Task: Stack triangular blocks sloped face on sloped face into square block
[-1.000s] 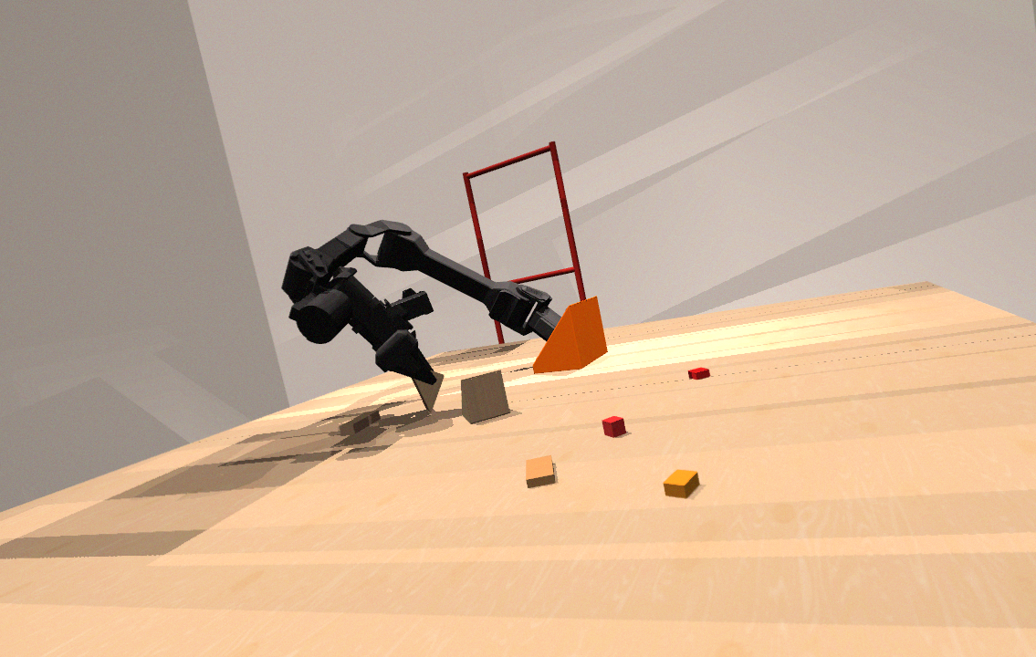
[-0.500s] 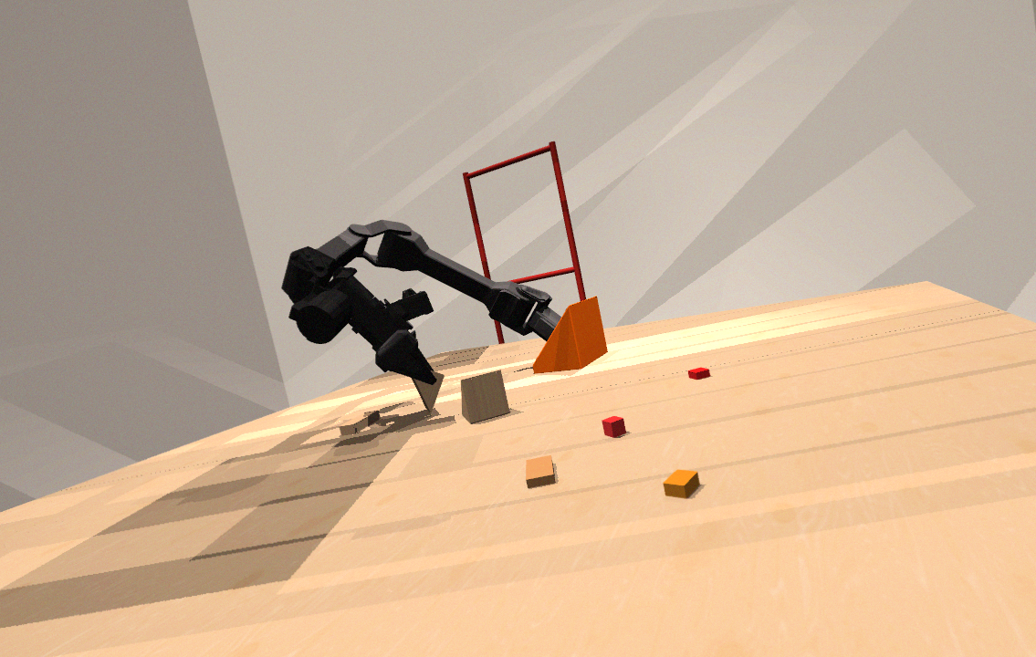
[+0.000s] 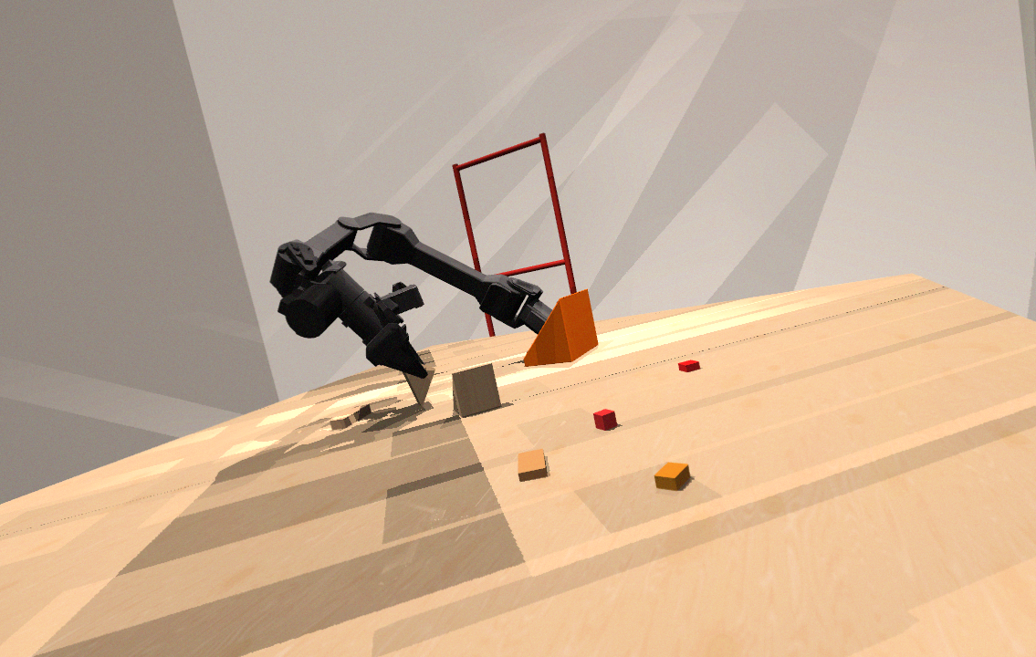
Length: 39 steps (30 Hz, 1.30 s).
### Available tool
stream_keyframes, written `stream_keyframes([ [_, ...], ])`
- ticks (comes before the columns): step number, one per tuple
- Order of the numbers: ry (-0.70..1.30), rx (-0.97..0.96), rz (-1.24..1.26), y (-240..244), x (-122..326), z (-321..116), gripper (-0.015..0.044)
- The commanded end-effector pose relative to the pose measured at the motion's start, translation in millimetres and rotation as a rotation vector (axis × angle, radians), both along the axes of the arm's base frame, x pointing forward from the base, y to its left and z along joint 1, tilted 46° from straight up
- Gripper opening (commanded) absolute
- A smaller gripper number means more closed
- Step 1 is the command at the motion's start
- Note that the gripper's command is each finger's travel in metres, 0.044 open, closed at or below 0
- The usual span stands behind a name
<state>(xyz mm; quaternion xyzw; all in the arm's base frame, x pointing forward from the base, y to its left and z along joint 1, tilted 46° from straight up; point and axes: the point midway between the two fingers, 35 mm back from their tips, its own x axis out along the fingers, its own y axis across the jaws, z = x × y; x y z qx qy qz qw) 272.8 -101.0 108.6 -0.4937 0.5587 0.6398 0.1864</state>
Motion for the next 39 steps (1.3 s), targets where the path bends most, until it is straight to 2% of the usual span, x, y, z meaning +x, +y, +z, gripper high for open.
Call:
stream_keyframes([
  [1, -0.002, 0.008, 0.001, 1, 1, 1, 0.0],
  [20, -0.002, 0.008, 0.001, 1, 1, 1, 0.0],
  [28, -0.004, -0.038, 0.026, 3, -2, -1, 0.021],
  [36, -0.125, -0.394, 0.294, 34, -20, -6, 0.042],
  [37, -0.149, -0.437, 0.34, 38, -23, -7, 0.044],
  [39, -0.204, -0.521, 0.43, 46, -29, -7, 0.044],
])
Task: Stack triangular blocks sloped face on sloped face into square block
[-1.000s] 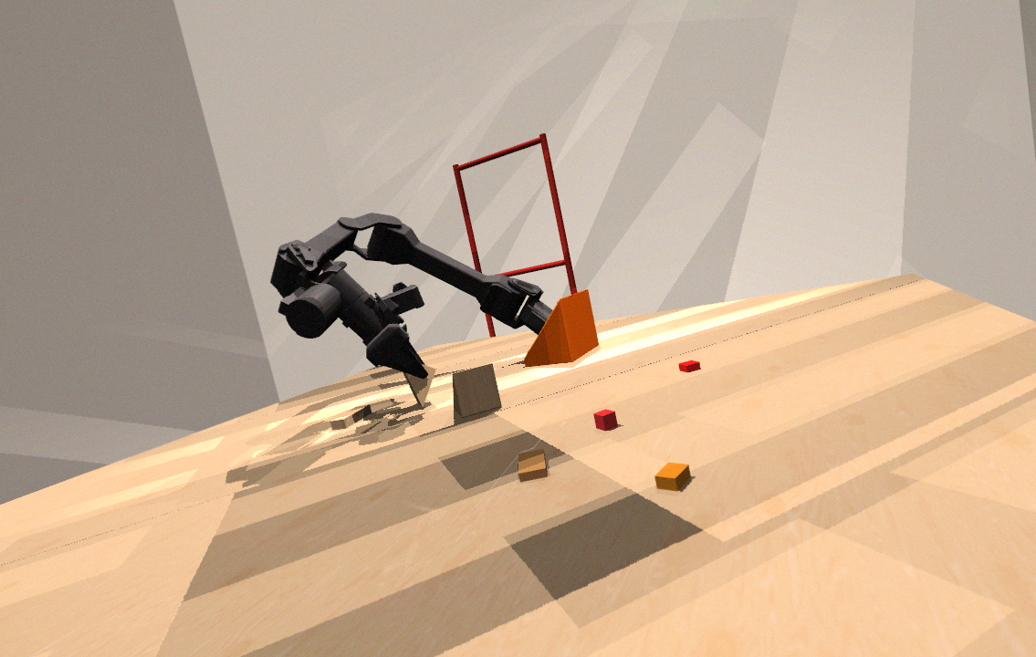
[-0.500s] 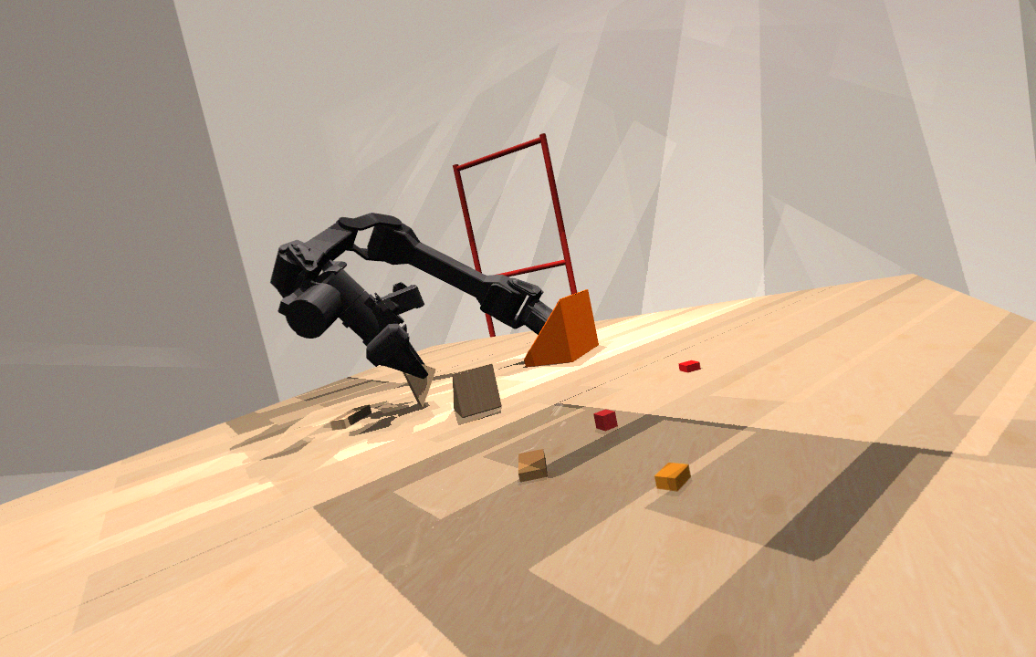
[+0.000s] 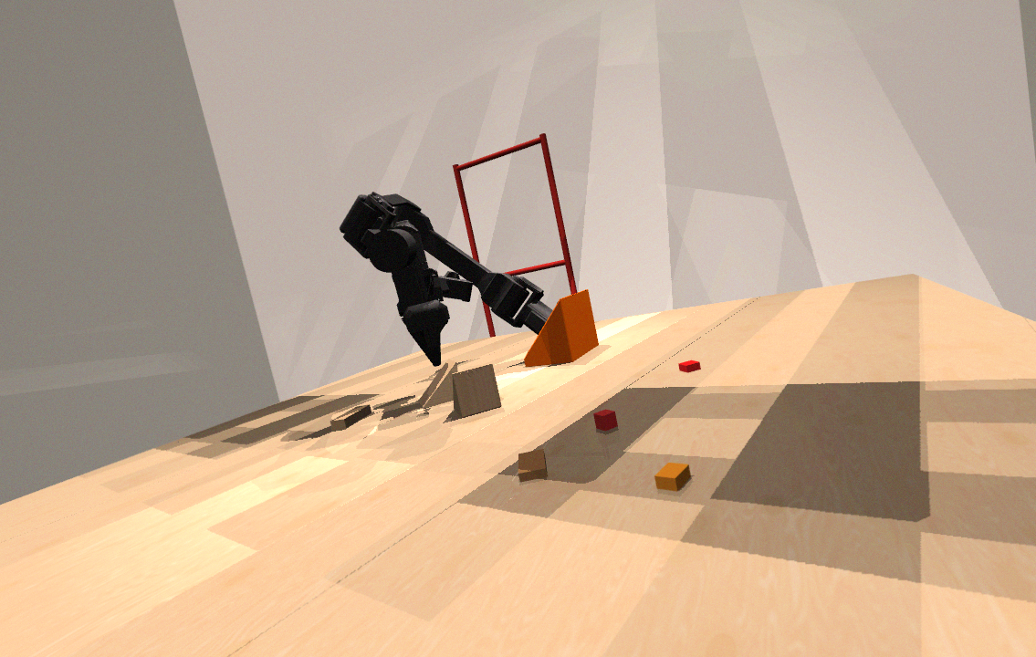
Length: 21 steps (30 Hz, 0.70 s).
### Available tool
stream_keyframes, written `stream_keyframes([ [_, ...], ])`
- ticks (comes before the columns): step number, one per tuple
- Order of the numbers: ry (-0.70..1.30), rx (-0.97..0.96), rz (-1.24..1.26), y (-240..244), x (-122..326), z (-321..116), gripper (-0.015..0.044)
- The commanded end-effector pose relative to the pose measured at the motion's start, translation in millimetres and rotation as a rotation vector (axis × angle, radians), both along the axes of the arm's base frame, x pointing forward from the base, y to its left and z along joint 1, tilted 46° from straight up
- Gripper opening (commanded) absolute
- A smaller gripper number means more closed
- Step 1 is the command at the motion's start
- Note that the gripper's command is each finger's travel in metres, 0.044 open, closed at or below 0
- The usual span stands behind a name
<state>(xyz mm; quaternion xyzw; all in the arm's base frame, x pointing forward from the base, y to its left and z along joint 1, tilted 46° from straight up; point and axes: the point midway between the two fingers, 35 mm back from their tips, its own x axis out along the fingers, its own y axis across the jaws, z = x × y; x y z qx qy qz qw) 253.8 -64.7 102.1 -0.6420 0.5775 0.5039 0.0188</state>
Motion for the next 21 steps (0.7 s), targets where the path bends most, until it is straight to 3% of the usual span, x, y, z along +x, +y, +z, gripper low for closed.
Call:
stream_keyframes([
  [1, -0.095, -0.156, 0.17, 14, -13, 0, 0.044],
  [7, -0.274, -0.341, 0.426, 32, -30, 3, 0.044],
  [21, -0.275, -0.34, 0.433, 28, -29, -5, 0.044],
])
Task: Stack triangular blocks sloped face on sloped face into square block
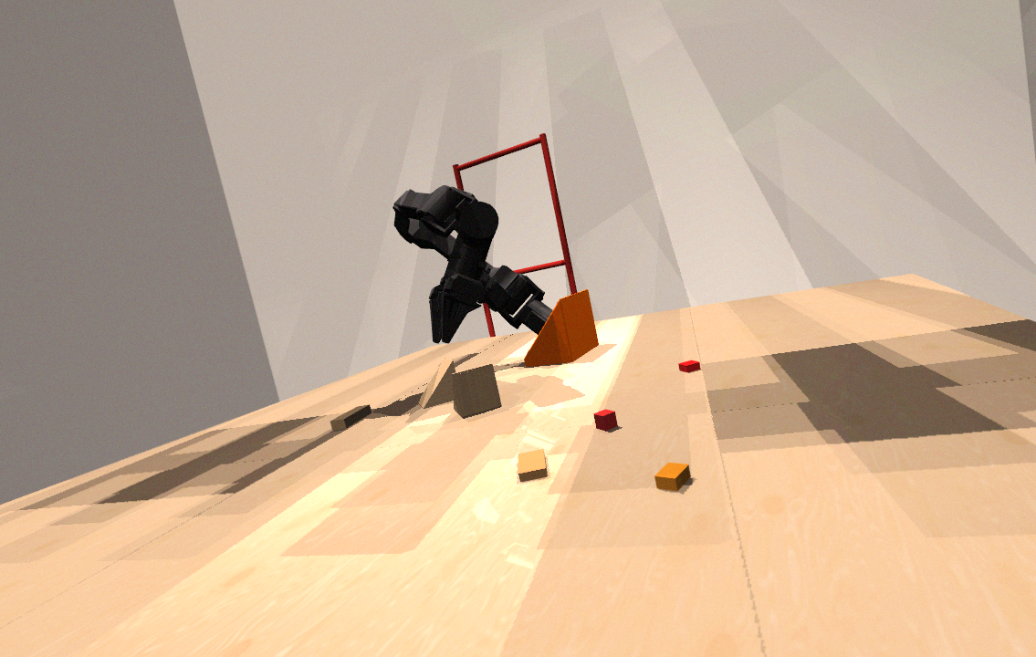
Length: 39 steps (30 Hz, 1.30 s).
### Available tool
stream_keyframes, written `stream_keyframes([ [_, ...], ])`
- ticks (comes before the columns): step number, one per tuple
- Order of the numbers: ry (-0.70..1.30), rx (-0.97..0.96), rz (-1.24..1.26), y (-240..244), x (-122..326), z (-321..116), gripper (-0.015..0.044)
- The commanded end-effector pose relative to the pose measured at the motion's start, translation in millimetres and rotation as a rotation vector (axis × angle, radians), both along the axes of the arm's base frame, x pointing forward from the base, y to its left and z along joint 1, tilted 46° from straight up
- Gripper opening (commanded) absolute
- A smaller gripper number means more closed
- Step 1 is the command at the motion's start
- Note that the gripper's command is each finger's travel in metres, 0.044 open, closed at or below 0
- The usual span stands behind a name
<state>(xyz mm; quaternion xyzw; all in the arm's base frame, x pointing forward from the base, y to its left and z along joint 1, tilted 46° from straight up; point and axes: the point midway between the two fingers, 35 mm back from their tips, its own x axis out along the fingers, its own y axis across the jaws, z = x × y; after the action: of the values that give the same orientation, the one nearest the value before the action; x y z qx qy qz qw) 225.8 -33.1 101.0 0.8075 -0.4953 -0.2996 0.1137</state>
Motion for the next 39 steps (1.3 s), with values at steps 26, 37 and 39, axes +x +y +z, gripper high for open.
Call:
stream_keyframes([
  [26, 0.029, -0.002, 0.003, -30, 7, -34, 0.044],
  [37, 0.035, -0.015, 0.002, -45, 8, -43, 0.044],
  [39, 0.036, -0.019, 0.001, -48, 8, -44, 0.044],
])
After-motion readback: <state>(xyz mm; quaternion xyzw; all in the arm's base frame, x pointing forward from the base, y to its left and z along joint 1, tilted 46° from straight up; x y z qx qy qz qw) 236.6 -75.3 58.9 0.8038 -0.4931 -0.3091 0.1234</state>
